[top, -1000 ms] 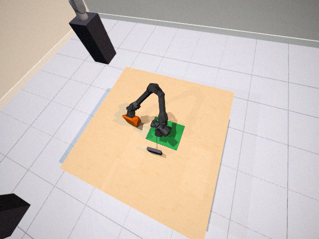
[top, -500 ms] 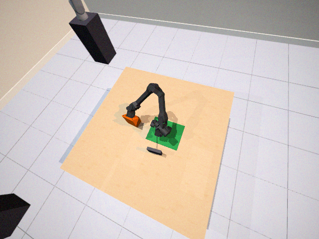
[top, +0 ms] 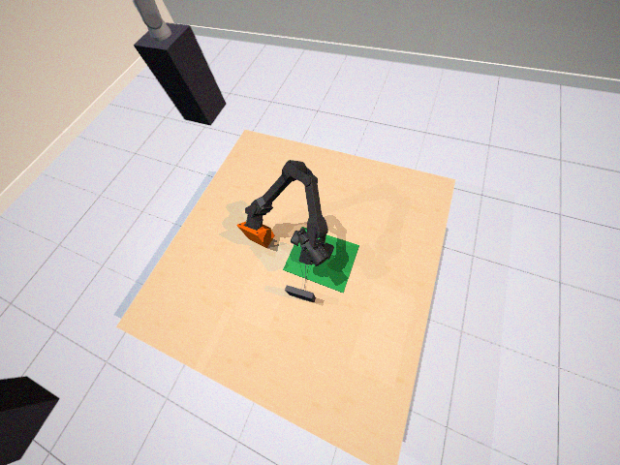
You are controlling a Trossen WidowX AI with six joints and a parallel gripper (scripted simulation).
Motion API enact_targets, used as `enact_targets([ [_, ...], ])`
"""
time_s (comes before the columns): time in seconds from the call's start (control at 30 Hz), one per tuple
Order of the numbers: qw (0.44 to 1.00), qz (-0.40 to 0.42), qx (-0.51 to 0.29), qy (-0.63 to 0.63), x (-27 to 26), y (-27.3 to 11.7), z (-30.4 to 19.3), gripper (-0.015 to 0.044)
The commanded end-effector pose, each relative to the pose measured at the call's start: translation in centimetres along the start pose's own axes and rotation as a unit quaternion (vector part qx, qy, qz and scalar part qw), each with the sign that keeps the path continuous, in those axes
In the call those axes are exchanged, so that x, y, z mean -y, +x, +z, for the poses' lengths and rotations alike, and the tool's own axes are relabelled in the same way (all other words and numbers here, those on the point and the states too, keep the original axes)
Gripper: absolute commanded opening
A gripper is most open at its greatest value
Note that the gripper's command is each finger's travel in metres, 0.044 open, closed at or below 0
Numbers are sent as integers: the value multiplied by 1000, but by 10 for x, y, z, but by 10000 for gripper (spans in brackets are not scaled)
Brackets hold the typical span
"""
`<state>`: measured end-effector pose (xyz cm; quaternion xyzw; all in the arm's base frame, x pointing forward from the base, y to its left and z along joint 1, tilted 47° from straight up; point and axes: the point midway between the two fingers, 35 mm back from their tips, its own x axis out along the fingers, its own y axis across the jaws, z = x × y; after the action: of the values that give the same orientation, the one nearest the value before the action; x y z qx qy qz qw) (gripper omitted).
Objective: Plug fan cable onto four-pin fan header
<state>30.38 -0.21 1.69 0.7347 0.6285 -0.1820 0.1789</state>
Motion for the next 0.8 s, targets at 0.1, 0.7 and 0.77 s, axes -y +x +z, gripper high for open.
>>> enact_targets([
  [0.1,1000,4,2,-5,-2,-25,-6,0],
  [0.7,999,0,10,-45,3,-56,-18,0],
  [0.77,997,-3,20,-78,3,-55,-20,0],
])
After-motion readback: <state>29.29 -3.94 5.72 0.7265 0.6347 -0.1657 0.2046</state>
